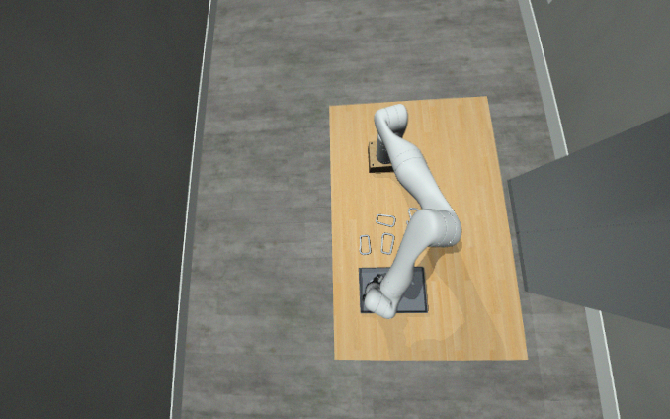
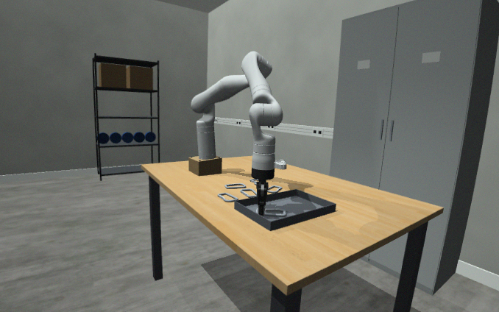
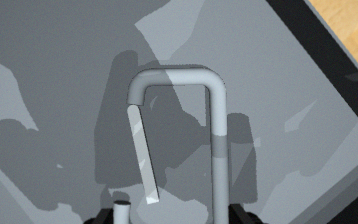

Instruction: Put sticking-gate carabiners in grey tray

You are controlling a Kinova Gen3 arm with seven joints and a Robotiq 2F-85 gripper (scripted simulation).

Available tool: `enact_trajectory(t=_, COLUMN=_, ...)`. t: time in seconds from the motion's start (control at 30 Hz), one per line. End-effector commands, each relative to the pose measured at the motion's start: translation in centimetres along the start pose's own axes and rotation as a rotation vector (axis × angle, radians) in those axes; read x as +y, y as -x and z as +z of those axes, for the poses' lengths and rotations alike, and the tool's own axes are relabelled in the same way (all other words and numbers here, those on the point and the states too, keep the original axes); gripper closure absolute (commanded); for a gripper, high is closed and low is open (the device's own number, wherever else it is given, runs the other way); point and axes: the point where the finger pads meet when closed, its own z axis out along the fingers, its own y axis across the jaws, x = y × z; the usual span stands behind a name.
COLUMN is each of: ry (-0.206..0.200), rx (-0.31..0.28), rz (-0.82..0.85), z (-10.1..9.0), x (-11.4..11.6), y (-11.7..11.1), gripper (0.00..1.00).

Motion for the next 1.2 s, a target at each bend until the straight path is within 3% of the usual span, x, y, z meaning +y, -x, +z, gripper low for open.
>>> enact_trajectory(t=0.0, ry=0.001, rx=0.001, rz=0.0, z=-0.1, x=0.1, y=0.0, gripper=1.0)
enact_trajectory(t=0.33, ry=0.001, rx=0.001, rz=0.0, z=-0.1, x=0.1, y=0.0, gripper=1.0)
enact_trajectory(t=0.37, ry=0.002, rx=0.001, rz=0.0, z=-0.1, x=0.1, y=0.0, gripper=0.0)
enact_trajectory(t=0.9, ry=0.002, rx=0.001, rz=0.0, z=-0.1, x=0.1, y=0.0, gripper=0.0)
enact_trajectory(t=0.93, ry=0.002, rx=0.001, rz=0.0, z=-7.1, x=0.1, y=0.0, gripper=0.0)
enact_trajectory(t=1.07, ry=0.002, rx=0.001, rz=0.0, z=-7.7, x=0.0, y=0.1, gripper=0.0)
enact_trajectory(t=1.17, ry=0.002, rx=0.001, rz=0.0, z=-10.0, x=0.0, y=0.0, gripper=0.0)
